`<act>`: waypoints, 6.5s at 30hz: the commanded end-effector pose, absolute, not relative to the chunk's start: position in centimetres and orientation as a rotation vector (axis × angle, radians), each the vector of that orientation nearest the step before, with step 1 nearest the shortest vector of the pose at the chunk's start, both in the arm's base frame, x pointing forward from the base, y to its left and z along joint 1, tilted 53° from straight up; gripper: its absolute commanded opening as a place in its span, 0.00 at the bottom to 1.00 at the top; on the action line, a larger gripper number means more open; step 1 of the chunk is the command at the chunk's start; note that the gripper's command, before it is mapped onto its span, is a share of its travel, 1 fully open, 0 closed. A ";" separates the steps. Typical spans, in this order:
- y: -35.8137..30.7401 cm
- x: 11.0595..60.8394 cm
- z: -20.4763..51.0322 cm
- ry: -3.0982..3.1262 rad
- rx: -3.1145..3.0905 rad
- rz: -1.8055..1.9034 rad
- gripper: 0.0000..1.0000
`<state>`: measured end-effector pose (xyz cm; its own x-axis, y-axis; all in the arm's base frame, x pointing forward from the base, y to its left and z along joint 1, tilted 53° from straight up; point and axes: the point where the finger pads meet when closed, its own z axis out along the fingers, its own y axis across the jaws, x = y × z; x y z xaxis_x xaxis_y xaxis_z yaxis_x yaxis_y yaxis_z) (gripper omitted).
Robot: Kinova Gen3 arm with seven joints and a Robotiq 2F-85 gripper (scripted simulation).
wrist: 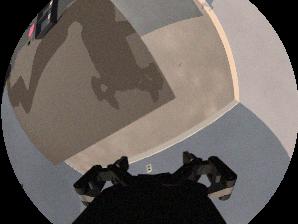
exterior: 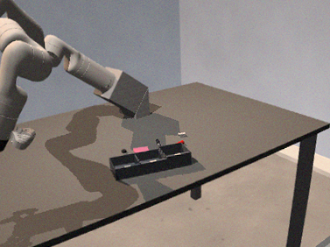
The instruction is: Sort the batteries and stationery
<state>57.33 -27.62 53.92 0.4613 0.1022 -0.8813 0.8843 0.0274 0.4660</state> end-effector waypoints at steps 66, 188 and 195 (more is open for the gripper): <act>-7.6 59.5 36.3 1.785 1.012 -0.947 0.09; -8.3 41.8 12.5 2.215 -2.428 -1.430 0.09; -8.3 41.8 12.5 1.948 -2.821 -1.364 0.09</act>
